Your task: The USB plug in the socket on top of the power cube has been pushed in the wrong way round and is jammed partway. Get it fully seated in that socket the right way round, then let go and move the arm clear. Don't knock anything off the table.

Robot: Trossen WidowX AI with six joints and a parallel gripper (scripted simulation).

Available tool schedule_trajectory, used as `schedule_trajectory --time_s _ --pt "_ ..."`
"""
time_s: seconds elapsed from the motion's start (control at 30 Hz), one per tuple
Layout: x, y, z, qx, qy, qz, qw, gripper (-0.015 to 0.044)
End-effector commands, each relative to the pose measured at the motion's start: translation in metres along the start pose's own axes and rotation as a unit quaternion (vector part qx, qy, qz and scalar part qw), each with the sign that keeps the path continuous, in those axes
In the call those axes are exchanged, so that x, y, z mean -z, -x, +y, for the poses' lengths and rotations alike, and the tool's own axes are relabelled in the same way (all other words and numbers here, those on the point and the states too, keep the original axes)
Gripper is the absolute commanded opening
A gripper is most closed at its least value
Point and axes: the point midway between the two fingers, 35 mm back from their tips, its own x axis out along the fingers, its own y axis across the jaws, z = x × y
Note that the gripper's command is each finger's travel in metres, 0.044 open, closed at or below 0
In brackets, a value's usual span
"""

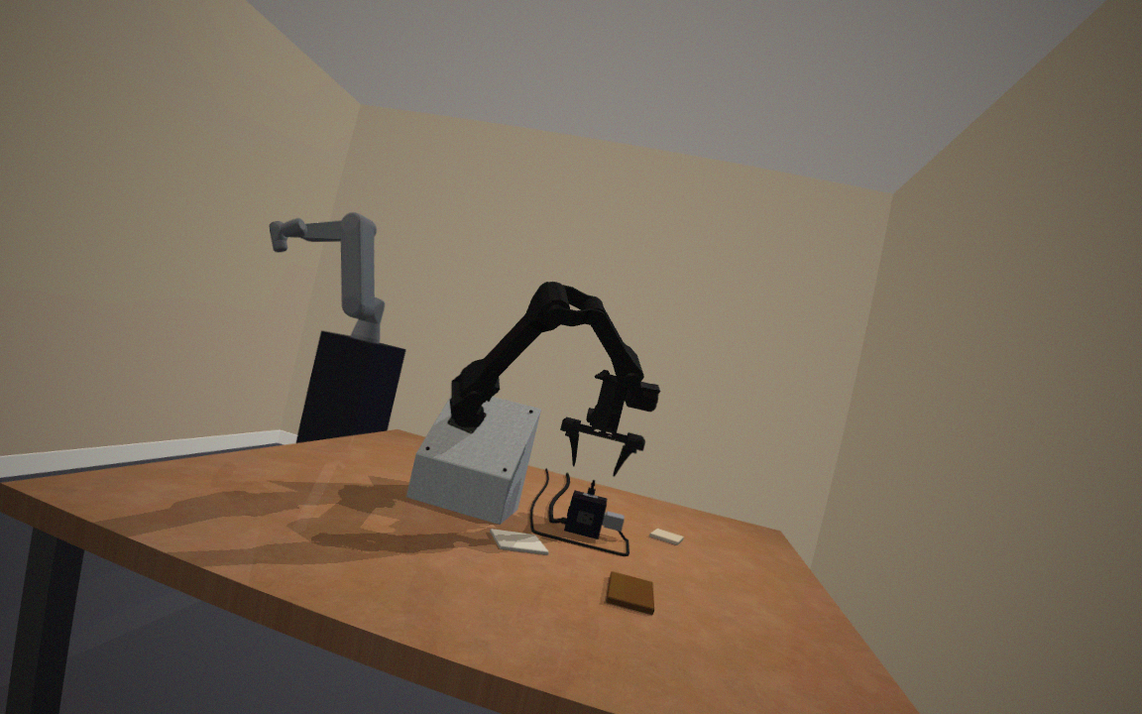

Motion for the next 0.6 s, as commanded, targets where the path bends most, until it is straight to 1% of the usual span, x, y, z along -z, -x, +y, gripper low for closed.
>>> schedule_trajectory --time_s 0.0,0.57 --pt "0.002 0.001 -0.003 0.003 -0.007 0.004 1.000 0.0440" --pt "0.002 -0.014 -0.004 0.003 -0.007 0.004 1.000 0.0440"
